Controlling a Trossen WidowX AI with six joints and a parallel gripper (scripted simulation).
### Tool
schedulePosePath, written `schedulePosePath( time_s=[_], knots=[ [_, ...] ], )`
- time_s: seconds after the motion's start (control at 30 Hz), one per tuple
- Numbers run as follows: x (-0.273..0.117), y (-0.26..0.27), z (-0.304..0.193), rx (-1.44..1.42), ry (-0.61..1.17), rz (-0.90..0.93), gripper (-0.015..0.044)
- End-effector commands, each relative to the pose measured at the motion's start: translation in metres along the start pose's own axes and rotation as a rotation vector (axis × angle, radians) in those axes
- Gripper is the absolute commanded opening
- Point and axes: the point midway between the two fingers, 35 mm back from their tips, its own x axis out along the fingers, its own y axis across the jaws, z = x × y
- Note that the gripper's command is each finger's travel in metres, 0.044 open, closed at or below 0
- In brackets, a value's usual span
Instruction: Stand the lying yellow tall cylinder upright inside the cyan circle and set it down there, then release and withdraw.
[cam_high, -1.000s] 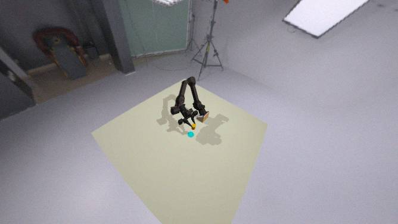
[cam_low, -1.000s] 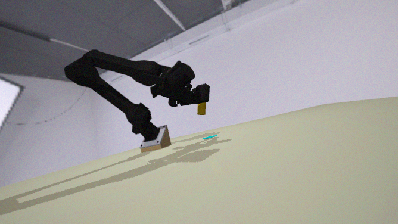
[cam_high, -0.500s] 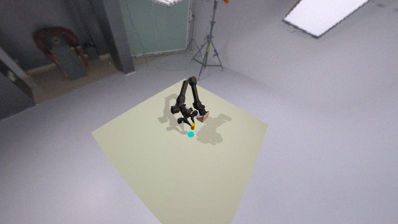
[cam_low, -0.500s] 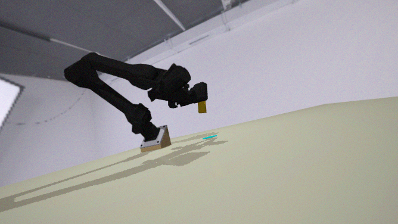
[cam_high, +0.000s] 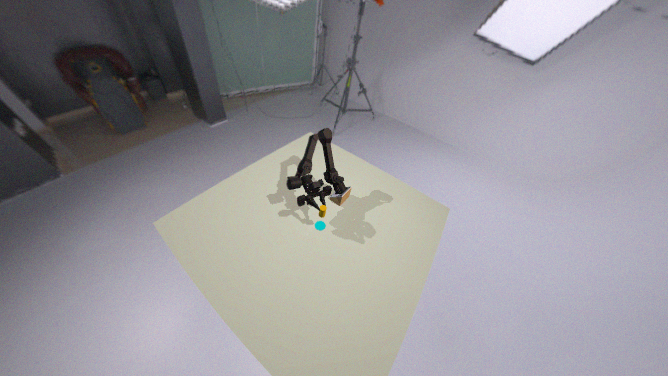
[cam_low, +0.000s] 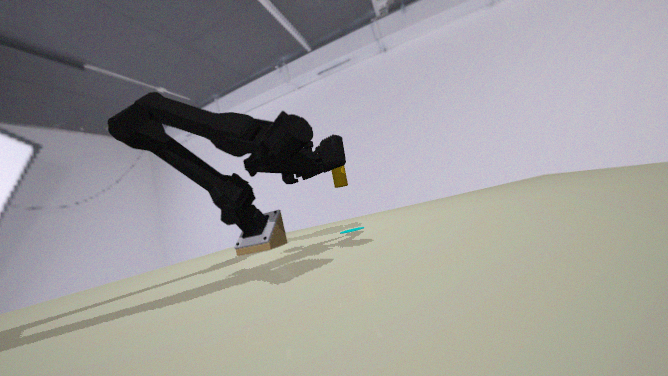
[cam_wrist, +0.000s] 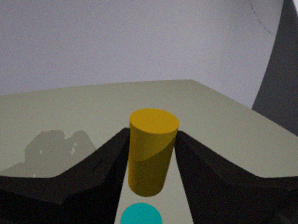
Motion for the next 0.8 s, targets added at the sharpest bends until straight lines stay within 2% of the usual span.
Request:
schedulePosePath(
  time_s=[0.0,0.53,0.77],
  knots=[
    [-0.001,0.0,0.001,-0.016,-0.016,-0.011,0.0105],
    [-0.001,0.0,0.001,-0.016,-0.016,-0.011,0.0105],
    [0.002,-0.003,-0.022,-0.013,-0.006,-0.007,0.0105]
  ],
)
